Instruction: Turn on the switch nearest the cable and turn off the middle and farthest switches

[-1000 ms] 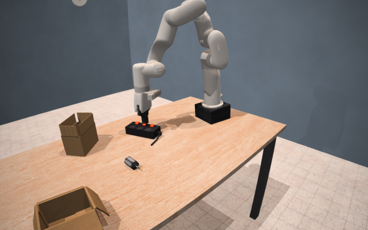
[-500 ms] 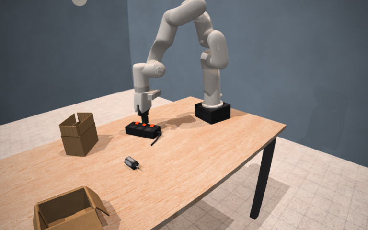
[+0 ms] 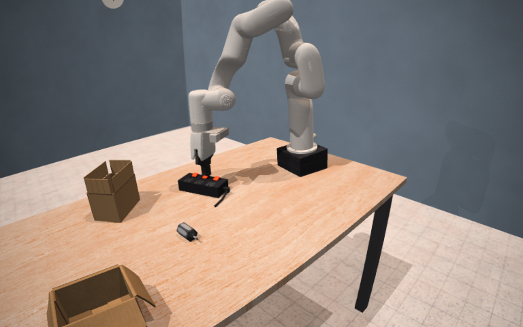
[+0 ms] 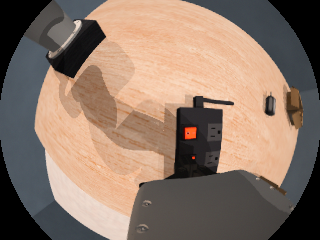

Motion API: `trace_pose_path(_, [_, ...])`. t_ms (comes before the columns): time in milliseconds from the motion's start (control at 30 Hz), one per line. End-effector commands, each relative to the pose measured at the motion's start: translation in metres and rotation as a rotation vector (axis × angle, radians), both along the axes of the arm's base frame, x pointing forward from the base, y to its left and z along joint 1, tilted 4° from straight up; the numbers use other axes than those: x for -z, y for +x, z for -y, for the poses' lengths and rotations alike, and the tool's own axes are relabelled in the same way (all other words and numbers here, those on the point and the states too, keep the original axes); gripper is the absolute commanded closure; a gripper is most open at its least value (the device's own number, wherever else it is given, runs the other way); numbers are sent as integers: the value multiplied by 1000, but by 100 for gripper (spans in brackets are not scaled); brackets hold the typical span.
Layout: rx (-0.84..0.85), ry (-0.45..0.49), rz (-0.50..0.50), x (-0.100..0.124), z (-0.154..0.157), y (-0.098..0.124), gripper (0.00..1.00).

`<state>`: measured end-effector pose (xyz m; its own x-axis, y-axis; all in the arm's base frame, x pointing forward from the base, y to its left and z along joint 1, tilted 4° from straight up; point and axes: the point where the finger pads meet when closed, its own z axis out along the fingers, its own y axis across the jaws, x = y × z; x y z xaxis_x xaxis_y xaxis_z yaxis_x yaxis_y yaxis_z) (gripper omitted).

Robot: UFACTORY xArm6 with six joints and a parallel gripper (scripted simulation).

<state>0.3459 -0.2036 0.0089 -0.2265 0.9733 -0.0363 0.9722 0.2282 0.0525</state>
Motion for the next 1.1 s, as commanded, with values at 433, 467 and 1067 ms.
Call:
trace_pose_path(433, [0, -1, 2, 0, 0, 1, 100])
trace_pose_path(467, [0, -1, 2, 0, 0, 1, 100])
trace_pose_path(1067, [0, -1, 2, -8, 0, 0, 100])
